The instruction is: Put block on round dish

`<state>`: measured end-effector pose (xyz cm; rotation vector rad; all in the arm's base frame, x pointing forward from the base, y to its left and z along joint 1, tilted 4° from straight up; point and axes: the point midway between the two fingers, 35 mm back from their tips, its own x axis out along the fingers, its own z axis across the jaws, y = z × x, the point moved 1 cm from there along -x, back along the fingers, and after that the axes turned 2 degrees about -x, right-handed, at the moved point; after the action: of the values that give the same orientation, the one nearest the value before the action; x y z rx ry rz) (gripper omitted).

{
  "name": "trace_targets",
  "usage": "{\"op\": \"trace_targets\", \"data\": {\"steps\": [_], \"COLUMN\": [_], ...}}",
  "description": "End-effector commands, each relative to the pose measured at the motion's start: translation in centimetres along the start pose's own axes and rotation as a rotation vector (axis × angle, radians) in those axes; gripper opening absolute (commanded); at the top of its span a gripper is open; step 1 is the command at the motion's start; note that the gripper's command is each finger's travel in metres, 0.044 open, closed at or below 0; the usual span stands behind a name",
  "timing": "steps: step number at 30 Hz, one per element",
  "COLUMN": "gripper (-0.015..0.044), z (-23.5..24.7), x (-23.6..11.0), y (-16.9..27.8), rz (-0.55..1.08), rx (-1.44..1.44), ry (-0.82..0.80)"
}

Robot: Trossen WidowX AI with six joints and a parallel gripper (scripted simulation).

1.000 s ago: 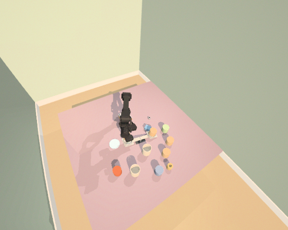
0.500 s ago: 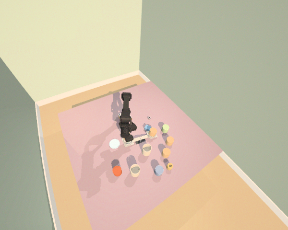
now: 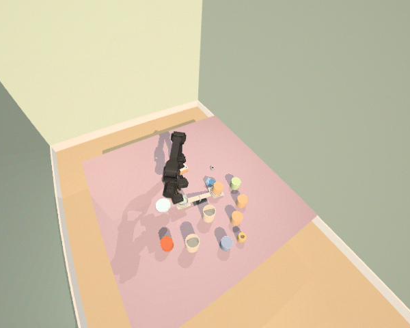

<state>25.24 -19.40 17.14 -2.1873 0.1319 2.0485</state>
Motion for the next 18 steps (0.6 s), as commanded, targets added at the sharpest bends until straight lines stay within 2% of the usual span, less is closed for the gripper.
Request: {"op": "trace_targets", "data": {"steps": [1, 18], "gripper": [0.0, 0.0], "z": [0.8, 6.5], "x": [0.7, 4.1], "y": [1.6, 8.2], "rz": [0.003, 0.013], "rx": [-0.003, -0.005], "ry": [0.003, 0.002]}}
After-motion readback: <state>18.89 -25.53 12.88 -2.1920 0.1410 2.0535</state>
